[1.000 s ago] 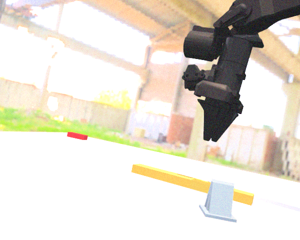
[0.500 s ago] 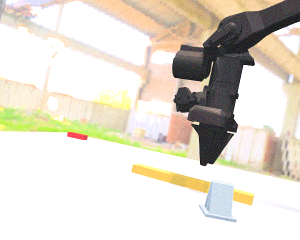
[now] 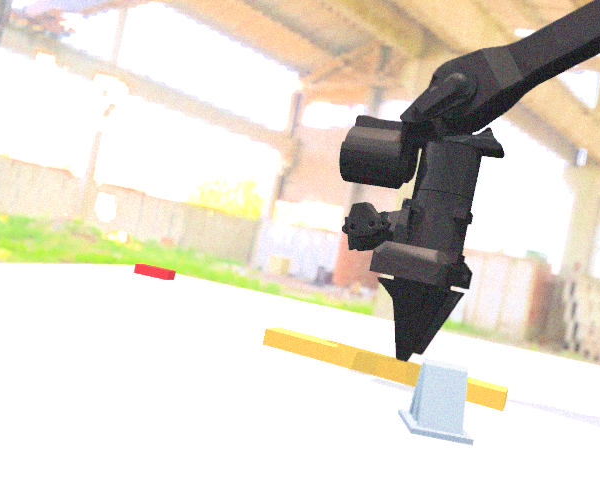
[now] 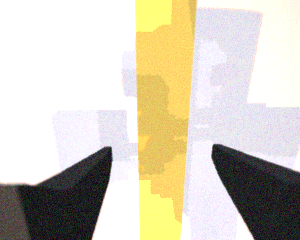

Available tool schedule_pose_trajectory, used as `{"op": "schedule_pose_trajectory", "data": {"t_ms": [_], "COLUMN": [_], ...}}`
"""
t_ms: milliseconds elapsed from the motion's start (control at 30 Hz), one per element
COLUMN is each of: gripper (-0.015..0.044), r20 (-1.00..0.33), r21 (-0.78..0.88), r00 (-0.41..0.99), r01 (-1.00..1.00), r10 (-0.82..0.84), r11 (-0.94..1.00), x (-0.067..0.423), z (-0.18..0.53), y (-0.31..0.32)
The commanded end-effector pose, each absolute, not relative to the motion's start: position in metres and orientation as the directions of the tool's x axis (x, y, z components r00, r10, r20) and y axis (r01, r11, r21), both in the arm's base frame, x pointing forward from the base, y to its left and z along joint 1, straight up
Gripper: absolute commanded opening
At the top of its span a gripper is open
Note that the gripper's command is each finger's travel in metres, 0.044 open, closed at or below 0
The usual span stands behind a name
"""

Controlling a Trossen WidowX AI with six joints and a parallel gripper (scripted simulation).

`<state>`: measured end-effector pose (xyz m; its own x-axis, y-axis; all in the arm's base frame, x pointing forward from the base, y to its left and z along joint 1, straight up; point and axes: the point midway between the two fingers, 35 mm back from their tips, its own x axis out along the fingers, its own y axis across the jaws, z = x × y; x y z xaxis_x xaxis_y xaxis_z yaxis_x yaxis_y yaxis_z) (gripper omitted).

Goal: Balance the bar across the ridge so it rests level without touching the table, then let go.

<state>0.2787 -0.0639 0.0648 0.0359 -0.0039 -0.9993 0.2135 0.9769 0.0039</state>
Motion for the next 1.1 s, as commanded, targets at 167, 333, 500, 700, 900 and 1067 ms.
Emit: {"op": "schedule_pose_trajectory", "data": {"t_ms": [167, 333, 500, 700, 900, 1067], "gripper": [0.0315, 0.0315, 0.0315, 0.0289, 0.0151, 0.0117], "r20": [-1.000, -1.000, -1.000, -1.000, -1.000, -1.000], "r21": [0.000, 0.000, 0.000, 0.004, 0.004, 0.004], "r00": [0.028, 0.027, 0.027, 0.028, 0.028, 0.028], "r01": [0.217, 0.217, 0.217, 0.213, 0.213, 0.213], "r10": [-0.006, -0.006, -0.006, -0.002, -0.002, -0.002], "r11": [0.976, 0.976, 0.976, 0.977, 0.977, 0.977], "x": [0.2773, 0.2772, 0.2772, 0.2772, 0.2772, 0.2772], "z": [0.0487, 0.0476, 0.0476, 0.0481, 0.0481, 0.0481], "y": [-0.0641, -0.0641, -0.0641, -0.0635, -0.0635, -0.0635]}}
